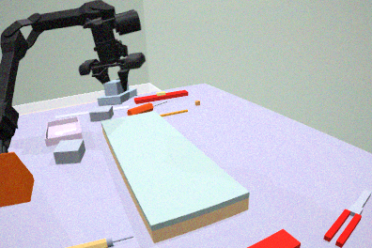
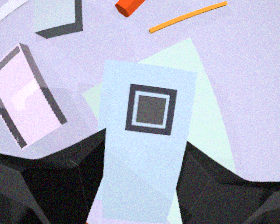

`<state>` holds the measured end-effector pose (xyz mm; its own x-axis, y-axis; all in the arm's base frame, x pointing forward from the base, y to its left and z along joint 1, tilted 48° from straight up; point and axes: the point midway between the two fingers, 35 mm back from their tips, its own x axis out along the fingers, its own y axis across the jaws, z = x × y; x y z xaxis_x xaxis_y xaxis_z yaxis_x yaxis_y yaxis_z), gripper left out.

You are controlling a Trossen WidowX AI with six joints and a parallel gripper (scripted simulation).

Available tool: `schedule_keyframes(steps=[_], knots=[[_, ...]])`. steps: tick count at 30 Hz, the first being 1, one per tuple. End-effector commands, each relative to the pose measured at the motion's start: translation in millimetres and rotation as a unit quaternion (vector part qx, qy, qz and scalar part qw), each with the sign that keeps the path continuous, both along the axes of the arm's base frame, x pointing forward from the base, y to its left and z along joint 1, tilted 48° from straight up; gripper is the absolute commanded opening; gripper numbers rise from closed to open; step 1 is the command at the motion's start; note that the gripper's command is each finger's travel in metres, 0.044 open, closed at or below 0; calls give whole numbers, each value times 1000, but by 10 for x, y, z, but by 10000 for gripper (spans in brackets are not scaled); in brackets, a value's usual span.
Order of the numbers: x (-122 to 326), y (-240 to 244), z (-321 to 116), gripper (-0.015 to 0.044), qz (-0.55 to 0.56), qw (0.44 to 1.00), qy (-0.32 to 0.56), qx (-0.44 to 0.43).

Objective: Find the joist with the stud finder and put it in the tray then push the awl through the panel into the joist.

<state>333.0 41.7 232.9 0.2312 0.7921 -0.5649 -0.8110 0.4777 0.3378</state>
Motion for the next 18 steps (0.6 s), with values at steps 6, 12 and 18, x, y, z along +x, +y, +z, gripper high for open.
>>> schedule_keyframes(steps=[6, 12, 18], knots=[[-374, 376, 250, 0, 56, 997, -56, 4], [-649, 592, 380, 0, 93, 991, -91, 8], [-945, 777, 485, 0, 130, 984, -125, 14]])
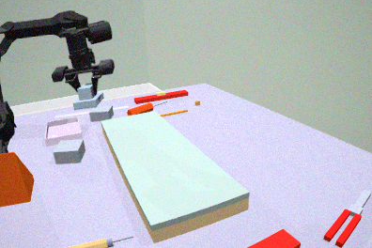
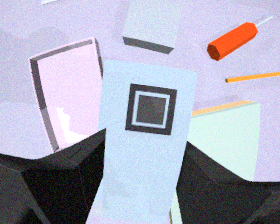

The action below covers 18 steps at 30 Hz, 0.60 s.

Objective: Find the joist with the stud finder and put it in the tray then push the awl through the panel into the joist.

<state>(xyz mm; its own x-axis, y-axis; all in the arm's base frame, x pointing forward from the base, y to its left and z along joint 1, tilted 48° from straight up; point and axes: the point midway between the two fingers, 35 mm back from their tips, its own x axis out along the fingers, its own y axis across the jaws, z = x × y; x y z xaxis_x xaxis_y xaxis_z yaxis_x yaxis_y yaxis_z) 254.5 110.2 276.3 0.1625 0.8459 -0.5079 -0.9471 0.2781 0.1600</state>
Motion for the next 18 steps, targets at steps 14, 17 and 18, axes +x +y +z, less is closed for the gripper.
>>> schedule_keyframes(steps=[14, 17, 18], knots=[[-892, 396, 196, 0, 108, 989, -99, 25], [-972, 418, 203, 0, 118, 987, -108, 28], [-972, 418, 203, 0, 118, 987, -108, 28]])
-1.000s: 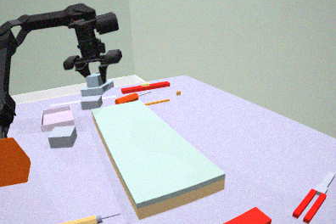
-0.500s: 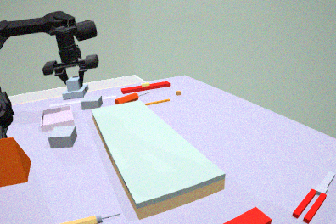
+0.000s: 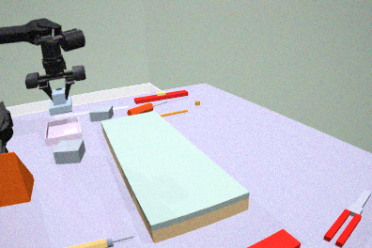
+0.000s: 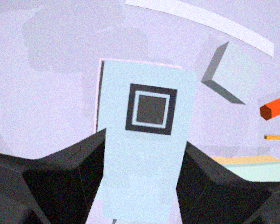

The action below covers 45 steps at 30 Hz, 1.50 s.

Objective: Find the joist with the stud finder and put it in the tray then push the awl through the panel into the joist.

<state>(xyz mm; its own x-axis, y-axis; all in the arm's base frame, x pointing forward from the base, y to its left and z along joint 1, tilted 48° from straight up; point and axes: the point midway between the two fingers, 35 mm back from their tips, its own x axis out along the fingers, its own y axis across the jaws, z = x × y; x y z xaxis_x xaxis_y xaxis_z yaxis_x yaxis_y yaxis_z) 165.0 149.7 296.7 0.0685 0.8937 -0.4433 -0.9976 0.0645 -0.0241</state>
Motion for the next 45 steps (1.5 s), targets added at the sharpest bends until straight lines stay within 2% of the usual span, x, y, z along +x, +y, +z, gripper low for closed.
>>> schedule_keyframes(steps=[1, 45], knots=[[-77, 24, -2, 0, 11, 1000, -10, 4], [-32, 356, -325, 0, 13, 1000, -11, -2]])
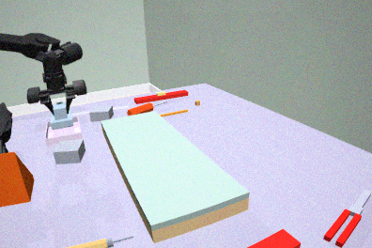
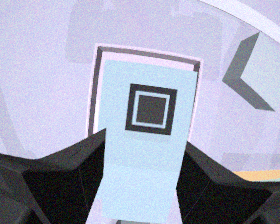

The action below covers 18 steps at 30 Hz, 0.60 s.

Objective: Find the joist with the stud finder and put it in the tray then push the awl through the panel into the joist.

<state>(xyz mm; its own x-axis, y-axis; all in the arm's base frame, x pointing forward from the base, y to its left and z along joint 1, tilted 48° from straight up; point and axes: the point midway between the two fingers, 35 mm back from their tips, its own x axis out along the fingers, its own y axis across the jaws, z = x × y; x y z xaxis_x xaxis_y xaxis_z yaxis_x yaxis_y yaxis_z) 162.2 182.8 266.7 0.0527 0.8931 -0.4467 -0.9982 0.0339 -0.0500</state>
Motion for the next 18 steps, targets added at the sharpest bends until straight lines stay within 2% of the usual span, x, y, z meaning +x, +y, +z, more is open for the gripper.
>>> schedule_keyframes(steps=[1, 18], knots=[[-4, 34, -32, 0, -2, 1000, 2, 1], [-6, 173, -131, 0, -3, 1000, 2, 6]])
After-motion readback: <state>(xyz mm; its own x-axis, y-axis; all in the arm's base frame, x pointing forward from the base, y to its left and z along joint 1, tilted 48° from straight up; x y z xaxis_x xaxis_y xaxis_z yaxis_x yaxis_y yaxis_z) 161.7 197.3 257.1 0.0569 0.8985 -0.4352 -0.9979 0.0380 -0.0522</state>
